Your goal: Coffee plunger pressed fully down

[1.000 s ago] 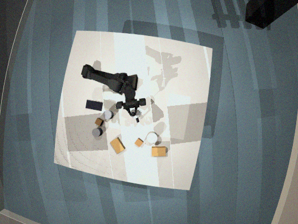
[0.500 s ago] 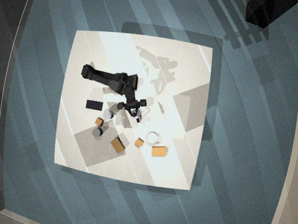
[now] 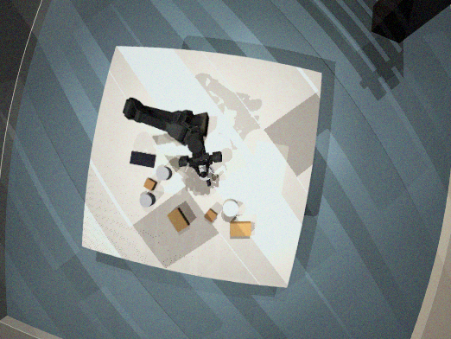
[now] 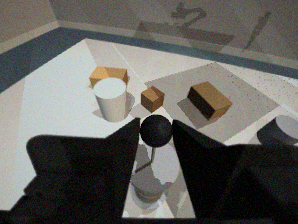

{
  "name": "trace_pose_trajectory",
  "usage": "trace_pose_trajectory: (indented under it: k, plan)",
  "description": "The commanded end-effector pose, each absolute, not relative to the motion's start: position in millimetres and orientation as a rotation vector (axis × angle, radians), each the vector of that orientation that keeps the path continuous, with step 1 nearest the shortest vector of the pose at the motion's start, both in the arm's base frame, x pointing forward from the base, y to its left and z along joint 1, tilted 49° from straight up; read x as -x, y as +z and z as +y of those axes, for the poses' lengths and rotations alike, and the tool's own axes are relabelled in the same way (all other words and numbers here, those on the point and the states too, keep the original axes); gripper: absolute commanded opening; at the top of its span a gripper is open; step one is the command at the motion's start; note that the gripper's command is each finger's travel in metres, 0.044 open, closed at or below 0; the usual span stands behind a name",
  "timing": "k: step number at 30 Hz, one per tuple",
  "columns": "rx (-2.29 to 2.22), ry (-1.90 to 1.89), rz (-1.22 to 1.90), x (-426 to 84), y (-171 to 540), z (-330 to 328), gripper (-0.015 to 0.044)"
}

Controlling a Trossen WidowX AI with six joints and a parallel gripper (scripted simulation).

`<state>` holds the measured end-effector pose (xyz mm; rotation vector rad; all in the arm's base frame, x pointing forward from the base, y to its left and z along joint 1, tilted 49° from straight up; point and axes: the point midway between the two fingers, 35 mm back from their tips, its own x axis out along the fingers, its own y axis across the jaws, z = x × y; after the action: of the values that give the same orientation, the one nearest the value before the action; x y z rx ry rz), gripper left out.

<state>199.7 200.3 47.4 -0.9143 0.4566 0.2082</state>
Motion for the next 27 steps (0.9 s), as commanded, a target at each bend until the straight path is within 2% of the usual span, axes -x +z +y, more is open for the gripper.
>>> trace_pose_trajectory:
  k: [1,27]
  plan:
    - [0.946,0.205,0.498,-200.1,29.9,181.4,0.0116]
    - [0.947,0.202,0.491,-215.2,19.8,173.5,0.0116]
